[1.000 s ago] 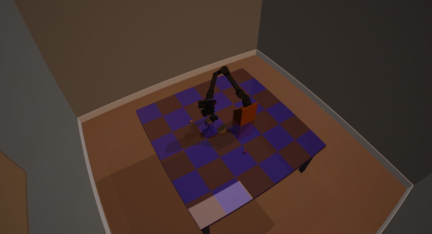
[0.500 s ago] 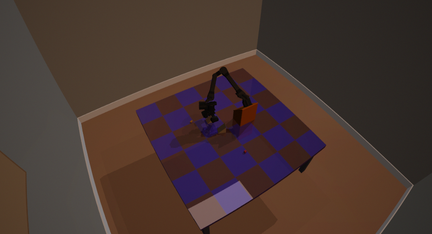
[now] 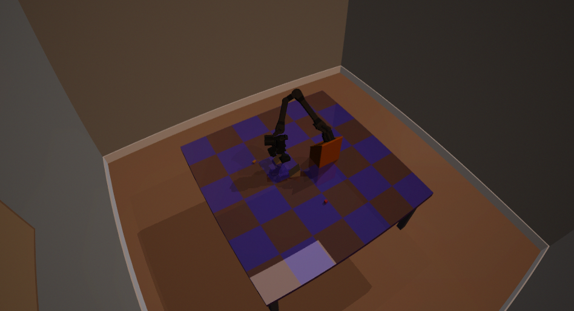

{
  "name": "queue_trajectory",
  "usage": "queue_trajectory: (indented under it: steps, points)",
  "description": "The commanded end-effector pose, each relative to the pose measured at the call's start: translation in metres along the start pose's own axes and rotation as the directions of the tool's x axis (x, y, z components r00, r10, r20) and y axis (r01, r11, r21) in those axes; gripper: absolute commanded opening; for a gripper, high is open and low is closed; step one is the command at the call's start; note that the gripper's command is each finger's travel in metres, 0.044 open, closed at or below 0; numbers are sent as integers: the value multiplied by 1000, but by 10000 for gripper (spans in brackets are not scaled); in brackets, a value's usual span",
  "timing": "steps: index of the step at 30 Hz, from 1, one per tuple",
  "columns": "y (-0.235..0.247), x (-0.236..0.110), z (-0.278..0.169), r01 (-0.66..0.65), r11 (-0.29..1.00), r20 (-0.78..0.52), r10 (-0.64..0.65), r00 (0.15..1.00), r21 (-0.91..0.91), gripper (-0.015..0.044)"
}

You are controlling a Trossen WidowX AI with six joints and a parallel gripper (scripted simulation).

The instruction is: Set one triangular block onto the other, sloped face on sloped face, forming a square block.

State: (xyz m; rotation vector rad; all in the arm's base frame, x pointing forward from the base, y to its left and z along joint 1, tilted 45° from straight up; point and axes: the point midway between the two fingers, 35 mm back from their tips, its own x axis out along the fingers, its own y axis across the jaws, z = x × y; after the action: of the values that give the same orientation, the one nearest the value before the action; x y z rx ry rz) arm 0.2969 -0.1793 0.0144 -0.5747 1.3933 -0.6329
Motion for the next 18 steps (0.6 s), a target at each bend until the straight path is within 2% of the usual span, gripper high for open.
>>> queue_trajectory:
  steps: [1,6,18]
  points:
    - [1,-9,1,-3,1000,3,3,1000,0,6]
    - [0,-29,1,-1,1000,2,1,1000,2,0]
    - [1,-27,0,-6,999,-1,6,1000,46,0]
